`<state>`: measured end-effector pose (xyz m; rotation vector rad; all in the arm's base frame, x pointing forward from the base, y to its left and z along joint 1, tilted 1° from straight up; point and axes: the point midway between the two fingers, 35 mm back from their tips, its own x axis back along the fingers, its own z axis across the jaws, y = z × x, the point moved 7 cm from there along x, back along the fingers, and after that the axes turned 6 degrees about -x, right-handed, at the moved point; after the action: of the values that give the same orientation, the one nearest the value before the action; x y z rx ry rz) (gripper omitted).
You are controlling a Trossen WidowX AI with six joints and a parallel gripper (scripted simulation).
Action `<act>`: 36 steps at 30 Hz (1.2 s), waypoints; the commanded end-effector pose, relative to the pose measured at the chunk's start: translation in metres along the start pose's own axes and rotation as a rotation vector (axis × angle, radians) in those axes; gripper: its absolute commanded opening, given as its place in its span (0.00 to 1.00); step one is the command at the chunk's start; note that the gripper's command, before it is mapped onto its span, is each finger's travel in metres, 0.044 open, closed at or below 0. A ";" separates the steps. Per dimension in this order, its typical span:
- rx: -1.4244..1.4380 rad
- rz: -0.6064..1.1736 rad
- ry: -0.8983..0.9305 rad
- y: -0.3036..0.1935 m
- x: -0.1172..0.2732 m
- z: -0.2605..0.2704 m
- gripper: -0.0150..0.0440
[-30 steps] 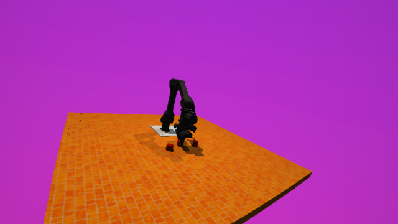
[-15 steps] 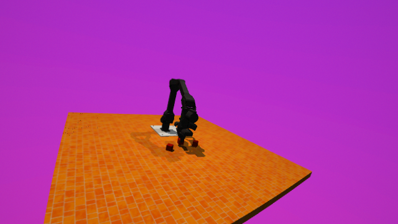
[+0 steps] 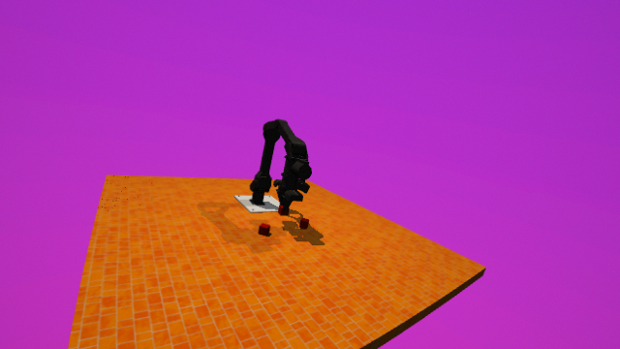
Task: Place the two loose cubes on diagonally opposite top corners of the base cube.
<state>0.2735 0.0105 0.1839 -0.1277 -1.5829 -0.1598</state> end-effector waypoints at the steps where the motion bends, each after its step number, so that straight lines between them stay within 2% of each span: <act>1: 0.000 -0.007 -0.016 0.000 0.019 0.002 0.43; 10: 0.000 -0.007 -0.016 -0.001 0.047 0.006 0.43; 17: -0.017 -0.007 -0.016 0.000 0.049 0.006 0.43; 36: -0.532 -0.015 -0.013 0.041 0.033 -0.003 0.43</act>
<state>0.2788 0.0414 0.2228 -0.4573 -1.5480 -0.5167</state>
